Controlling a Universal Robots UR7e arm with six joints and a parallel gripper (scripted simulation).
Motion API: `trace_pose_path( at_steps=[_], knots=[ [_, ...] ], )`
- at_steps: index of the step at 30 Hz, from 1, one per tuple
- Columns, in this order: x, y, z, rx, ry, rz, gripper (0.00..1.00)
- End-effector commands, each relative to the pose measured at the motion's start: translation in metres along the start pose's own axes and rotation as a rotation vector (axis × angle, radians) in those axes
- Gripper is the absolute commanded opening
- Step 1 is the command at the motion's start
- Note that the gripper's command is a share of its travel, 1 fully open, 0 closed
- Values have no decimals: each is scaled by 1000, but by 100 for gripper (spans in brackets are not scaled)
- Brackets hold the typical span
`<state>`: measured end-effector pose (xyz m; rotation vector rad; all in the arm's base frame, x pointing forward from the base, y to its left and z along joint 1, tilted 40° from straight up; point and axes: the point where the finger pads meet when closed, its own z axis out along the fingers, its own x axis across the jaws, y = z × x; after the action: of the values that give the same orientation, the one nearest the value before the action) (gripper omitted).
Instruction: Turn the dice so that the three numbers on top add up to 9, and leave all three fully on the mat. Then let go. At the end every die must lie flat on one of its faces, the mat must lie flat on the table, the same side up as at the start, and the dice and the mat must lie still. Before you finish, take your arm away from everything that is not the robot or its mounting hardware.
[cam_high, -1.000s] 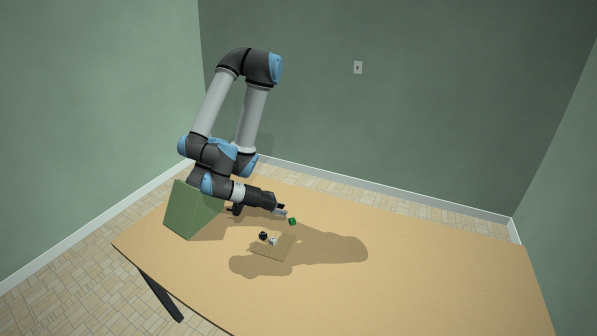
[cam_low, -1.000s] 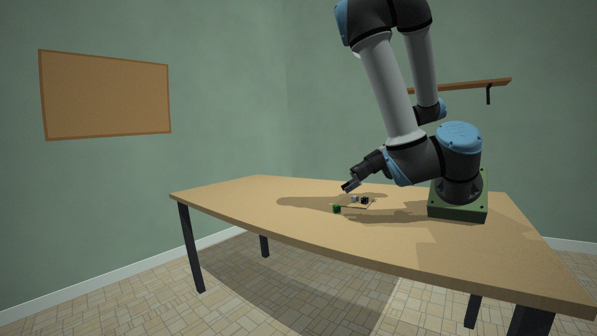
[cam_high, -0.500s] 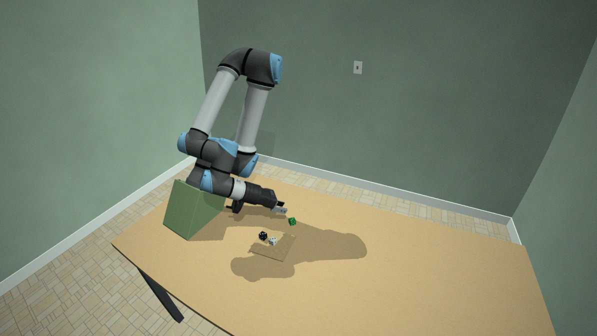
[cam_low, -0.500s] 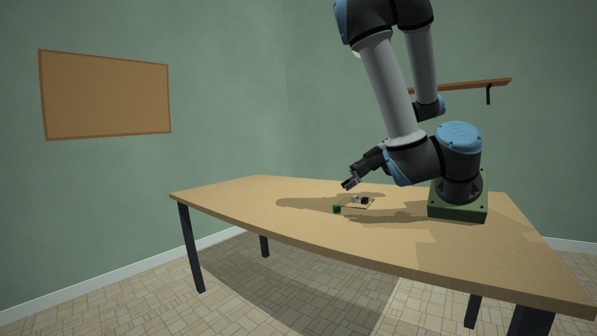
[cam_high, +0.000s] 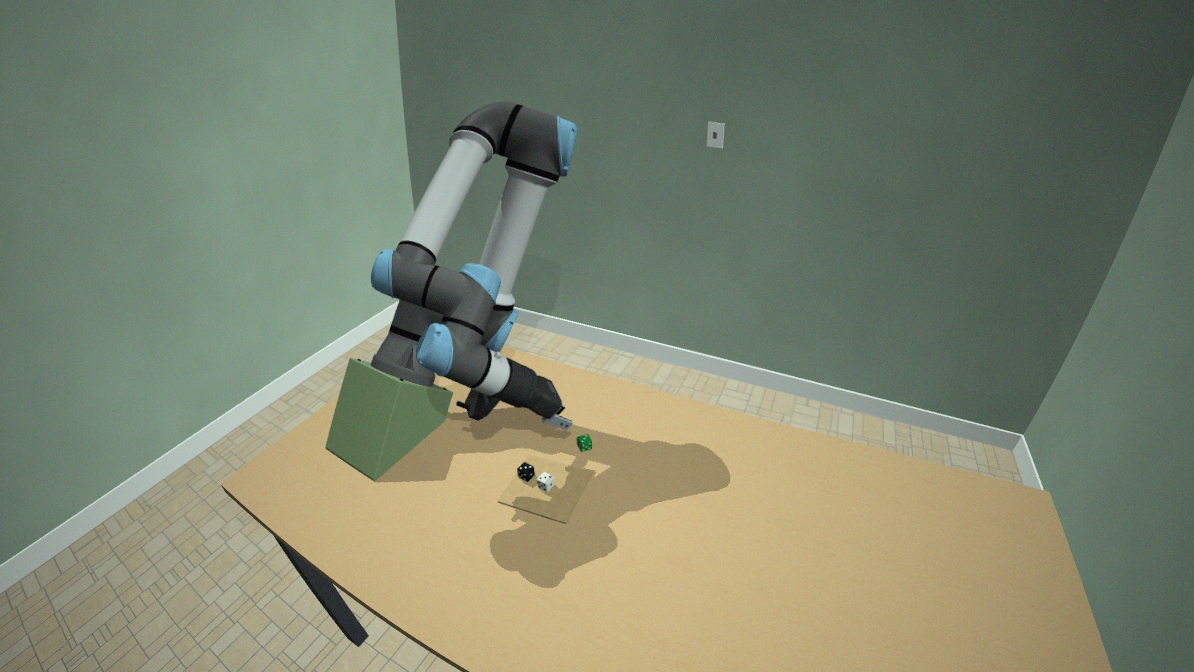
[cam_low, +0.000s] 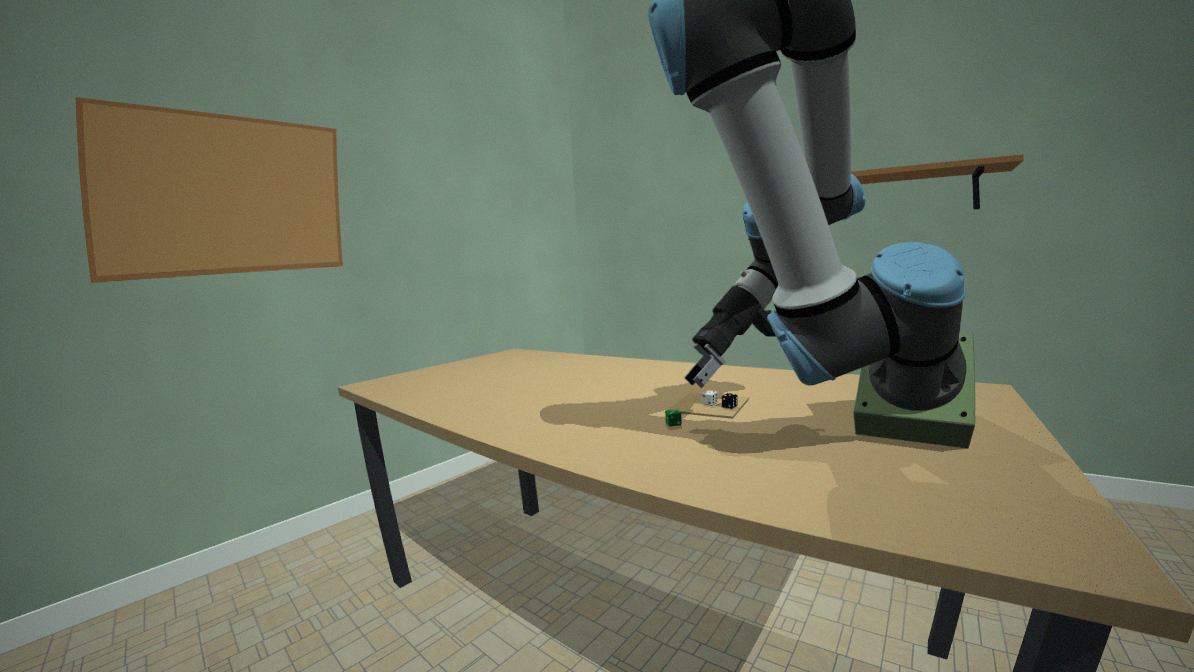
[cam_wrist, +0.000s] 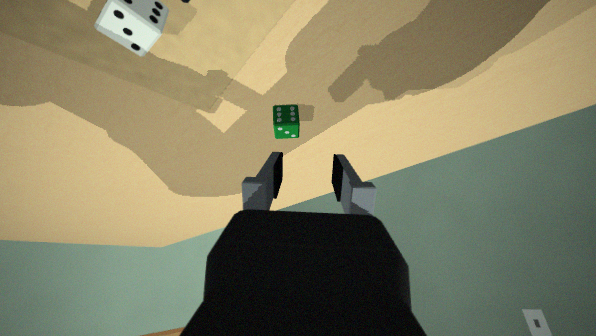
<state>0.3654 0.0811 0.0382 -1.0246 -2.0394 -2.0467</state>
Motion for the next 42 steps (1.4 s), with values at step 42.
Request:
trace_pose_path(
  at_steps=[42],
  knots=[
    [-9,73,9,831,-154,41,79]
  ],
)
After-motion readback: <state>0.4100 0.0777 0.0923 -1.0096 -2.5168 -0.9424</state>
